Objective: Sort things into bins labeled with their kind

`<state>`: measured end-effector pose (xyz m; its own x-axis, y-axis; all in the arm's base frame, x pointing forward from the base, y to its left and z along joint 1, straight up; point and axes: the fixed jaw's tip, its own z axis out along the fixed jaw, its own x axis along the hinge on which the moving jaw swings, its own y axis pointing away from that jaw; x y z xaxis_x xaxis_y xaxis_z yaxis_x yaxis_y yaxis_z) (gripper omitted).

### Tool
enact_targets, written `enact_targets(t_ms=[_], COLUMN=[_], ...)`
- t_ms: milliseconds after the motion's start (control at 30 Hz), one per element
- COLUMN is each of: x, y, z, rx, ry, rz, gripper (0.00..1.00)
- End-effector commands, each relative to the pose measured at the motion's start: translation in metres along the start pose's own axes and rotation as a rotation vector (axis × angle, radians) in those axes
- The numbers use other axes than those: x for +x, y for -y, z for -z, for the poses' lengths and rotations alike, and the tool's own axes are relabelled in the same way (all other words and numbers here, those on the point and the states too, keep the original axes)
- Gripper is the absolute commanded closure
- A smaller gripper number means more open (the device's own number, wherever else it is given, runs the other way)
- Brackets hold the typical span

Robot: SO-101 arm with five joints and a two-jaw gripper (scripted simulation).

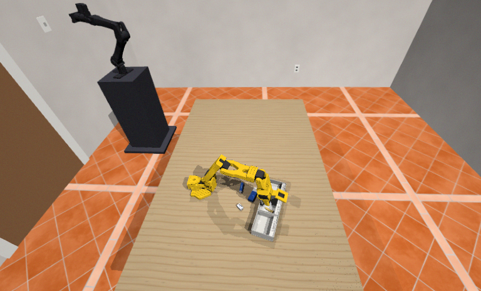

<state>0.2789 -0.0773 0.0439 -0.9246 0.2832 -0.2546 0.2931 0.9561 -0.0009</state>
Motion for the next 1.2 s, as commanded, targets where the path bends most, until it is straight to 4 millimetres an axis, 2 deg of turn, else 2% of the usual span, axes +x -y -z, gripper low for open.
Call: enact_targets(t_ms=[0,1167], x=[-0.011,-0.009], y=[0.002,0.002], z=[0.016,0.004], rx=[0.0,0.0], ry=[0.08,0.08], rz=[-0.016,-0.016], gripper=[1.0,1.0])
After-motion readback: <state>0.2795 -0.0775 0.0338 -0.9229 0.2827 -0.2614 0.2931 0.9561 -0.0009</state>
